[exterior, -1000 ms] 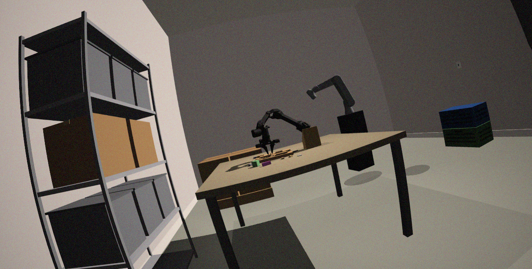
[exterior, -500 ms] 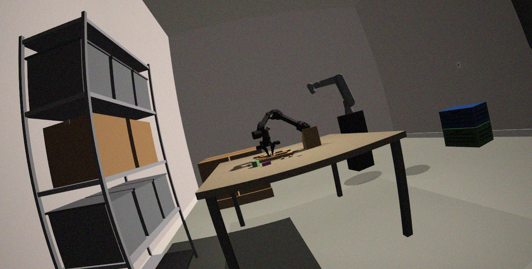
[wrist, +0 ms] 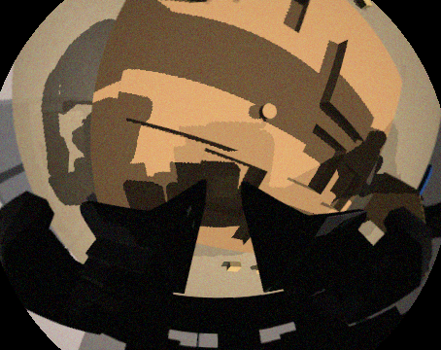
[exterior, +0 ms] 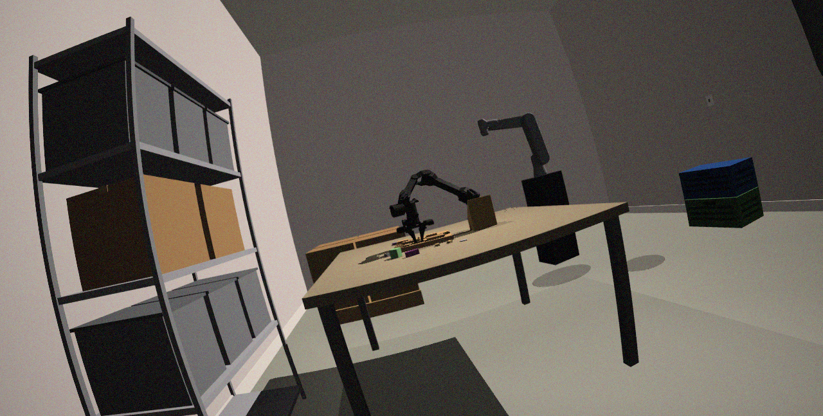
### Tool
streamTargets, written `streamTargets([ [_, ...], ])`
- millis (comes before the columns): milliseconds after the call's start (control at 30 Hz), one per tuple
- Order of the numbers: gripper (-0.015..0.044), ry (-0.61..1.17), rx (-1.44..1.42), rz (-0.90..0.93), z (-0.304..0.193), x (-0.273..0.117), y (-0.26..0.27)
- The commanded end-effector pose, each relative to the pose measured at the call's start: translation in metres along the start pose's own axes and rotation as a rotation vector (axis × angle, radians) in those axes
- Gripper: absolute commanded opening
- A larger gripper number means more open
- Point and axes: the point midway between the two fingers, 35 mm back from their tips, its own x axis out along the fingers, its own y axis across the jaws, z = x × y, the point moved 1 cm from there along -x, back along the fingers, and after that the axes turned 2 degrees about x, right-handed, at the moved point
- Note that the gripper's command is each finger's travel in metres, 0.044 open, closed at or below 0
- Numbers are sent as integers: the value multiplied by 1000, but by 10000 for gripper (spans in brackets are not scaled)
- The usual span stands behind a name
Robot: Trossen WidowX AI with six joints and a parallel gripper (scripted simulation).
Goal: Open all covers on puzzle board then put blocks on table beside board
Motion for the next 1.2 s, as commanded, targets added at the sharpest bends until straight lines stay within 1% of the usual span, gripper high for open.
streamTargets([
  [0, 144, -3, -5, -1, 0, 3, 0],
  [333, 80, 0, 0, -1, 0, 1, 0],
  [500, 80, 0, 0, 0, 0, 0, 0],
  [1167, 80, 1, -3, -1, 0, -26, 0],
])
